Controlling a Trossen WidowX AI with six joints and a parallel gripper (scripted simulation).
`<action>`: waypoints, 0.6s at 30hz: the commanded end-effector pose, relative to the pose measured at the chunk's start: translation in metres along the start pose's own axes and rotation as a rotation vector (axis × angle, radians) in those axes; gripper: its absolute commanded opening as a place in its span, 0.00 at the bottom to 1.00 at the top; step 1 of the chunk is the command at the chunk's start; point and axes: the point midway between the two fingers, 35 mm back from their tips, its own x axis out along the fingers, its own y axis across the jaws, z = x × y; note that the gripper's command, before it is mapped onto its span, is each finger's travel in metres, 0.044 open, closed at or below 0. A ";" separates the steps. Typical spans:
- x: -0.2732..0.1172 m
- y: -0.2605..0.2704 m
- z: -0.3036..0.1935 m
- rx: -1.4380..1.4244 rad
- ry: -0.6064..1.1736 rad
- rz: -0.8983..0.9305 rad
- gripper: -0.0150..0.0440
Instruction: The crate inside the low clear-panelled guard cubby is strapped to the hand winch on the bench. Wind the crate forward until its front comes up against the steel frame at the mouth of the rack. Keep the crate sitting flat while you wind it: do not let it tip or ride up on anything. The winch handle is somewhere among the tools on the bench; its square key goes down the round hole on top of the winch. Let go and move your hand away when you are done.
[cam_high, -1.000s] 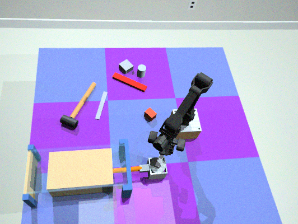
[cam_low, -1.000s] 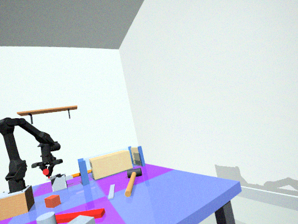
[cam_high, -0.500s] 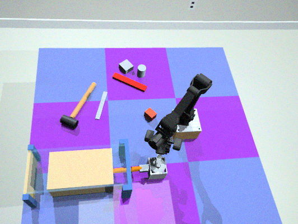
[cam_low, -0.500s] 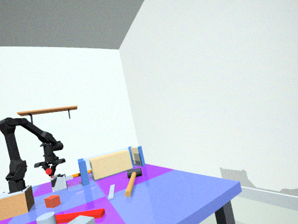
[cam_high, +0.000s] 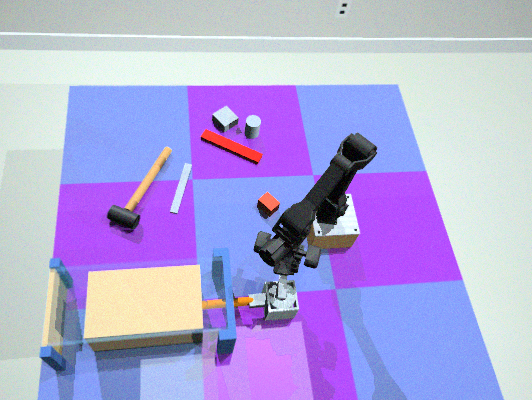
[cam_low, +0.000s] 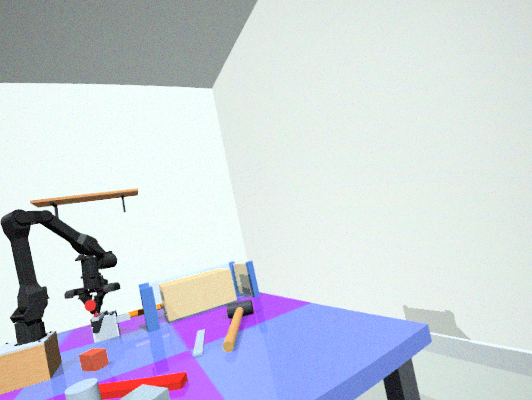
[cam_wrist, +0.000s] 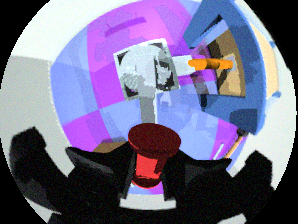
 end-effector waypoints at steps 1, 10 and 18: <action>-0.002 -0.016 0.003 0.015 -0.002 -0.044 0.25; -0.003 -0.025 0.007 0.015 -0.003 -0.045 0.25; -0.003 -0.032 0.011 0.015 -0.003 -0.046 0.25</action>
